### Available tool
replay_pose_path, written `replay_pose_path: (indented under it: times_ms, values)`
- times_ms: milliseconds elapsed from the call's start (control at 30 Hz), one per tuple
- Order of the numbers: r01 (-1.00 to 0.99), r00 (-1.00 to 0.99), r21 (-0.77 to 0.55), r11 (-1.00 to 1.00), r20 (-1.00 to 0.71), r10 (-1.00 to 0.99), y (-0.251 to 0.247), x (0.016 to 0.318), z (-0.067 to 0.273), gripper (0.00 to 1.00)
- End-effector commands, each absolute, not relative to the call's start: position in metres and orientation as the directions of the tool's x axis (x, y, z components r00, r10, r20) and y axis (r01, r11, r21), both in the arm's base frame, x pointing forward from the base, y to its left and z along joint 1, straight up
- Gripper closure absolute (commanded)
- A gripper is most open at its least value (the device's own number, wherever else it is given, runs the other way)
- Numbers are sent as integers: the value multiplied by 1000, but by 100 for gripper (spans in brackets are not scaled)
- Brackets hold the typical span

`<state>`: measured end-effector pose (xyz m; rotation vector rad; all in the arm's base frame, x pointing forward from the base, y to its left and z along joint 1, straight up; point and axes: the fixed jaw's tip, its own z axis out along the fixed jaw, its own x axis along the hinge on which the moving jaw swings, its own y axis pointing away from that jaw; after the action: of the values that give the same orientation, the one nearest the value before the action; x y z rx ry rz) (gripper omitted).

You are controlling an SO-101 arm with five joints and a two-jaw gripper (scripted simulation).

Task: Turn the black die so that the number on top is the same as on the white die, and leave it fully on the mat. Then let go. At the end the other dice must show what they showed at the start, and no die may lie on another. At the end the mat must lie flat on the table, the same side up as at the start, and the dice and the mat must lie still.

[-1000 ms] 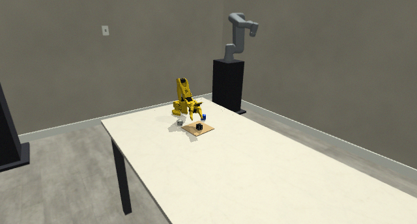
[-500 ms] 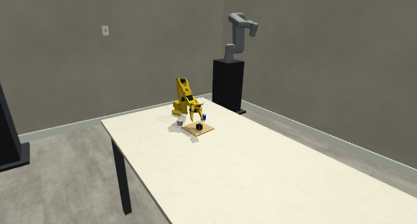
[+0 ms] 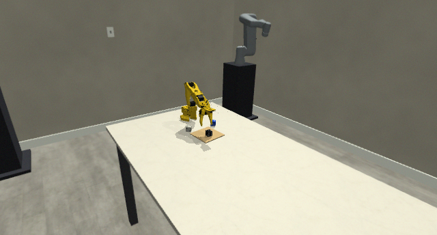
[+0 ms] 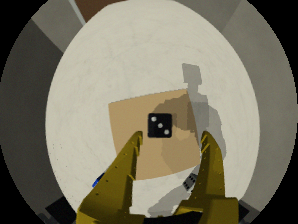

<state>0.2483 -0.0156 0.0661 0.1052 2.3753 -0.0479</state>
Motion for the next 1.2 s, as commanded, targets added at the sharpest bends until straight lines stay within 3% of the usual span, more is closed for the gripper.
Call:
replay_pose_path:
  times_ms: [0, 733, 1167]
  values:
    - [72, -717, -10, 997, -696, 45, -13, 250, 91, 64]
    - [22, -931, -14, 1000, -364, 15, -3, 186, 119, 64]
    - [12, -956, -13, 1000, -294, 8, -1, 170, 126, 64]
